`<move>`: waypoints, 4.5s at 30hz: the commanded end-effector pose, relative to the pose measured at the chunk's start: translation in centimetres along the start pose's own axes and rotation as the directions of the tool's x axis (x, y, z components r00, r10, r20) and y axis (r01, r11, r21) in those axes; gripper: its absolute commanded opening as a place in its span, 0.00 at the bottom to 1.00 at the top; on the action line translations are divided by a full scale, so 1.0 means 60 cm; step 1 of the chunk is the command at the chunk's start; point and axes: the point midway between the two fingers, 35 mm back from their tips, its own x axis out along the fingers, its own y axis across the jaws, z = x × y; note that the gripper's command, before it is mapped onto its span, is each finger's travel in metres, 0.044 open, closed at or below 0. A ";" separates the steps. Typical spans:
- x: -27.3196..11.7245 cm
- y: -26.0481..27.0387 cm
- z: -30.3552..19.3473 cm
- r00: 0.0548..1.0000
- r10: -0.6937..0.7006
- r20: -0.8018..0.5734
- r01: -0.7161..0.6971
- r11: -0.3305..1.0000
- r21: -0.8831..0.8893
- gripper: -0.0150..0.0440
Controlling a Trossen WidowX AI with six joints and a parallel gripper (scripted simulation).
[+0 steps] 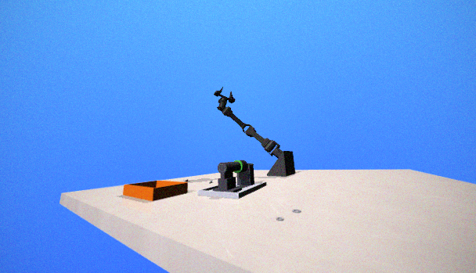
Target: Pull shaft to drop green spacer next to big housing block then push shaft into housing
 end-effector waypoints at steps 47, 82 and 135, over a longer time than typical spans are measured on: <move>-0.595 -0.325 -0.800 -0.111 -0.848 -0.519 0.071 -0.527 0.847 1.00; -0.944 0.034 -0.905 -0.832 -0.409 -0.374 -0.159 -0.471 0.868 1.00; -0.965 0.026 -0.913 -0.832 -0.409 -0.375 -0.159 -0.471 0.868 1.00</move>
